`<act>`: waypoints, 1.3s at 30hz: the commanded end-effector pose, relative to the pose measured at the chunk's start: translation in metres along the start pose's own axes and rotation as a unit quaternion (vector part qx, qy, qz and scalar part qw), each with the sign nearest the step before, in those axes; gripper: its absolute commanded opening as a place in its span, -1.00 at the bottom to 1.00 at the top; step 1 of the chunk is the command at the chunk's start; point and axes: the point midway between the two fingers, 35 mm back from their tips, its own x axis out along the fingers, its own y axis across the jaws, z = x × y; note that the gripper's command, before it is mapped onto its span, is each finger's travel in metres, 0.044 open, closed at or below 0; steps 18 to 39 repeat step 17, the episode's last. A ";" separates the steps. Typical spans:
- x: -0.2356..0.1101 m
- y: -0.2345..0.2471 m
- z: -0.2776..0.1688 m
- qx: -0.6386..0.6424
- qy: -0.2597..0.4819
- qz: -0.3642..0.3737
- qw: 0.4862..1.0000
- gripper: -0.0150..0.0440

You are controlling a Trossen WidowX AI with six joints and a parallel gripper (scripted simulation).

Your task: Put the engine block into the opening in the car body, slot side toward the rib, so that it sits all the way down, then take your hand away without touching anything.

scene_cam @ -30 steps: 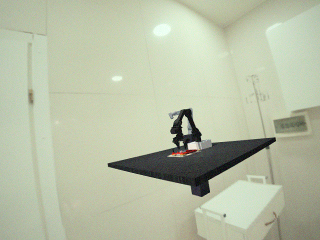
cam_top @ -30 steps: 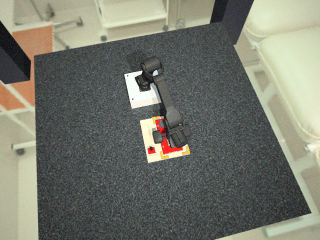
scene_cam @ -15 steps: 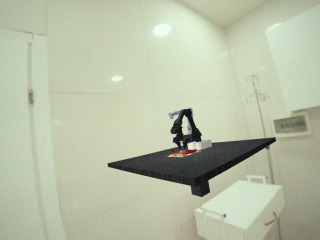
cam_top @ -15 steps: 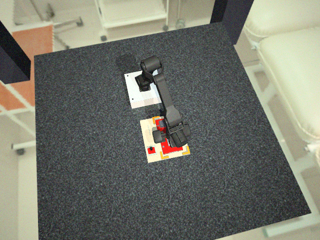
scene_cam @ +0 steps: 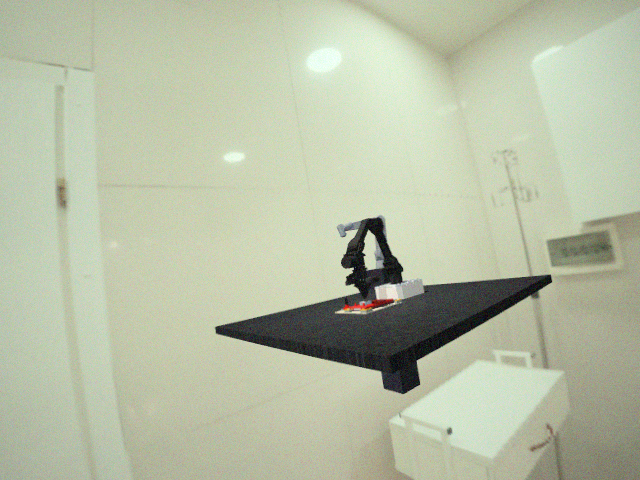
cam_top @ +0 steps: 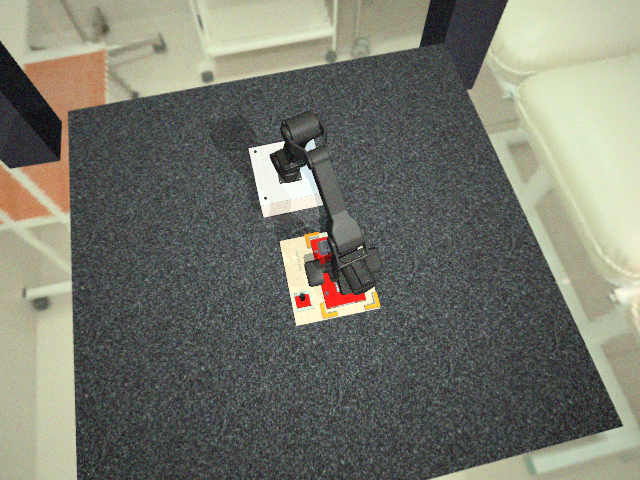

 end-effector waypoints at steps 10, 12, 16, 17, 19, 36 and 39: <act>0.000 -0.001 0.000 0.002 -0.001 -0.002 1.000 -0.49; 0.000 -0.001 0.000 0.002 -0.001 -0.002 1.000 -0.49; 0.000 -0.001 0.000 0.002 -0.001 -0.002 1.000 -0.22; 0.000 -0.001 0.000 0.002 -0.001 -0.002 1.000 -0.14; 0.000 -0.001 0.000 0.002 -0.001 -0.002 1.000 -0.14; 0.000 -0.001 0.000 0.002 -0.001 -0.002 1.000 -0.14; 0.000 -0.001 0.000 0.002 -0.001 -0.002 1.000 -0.14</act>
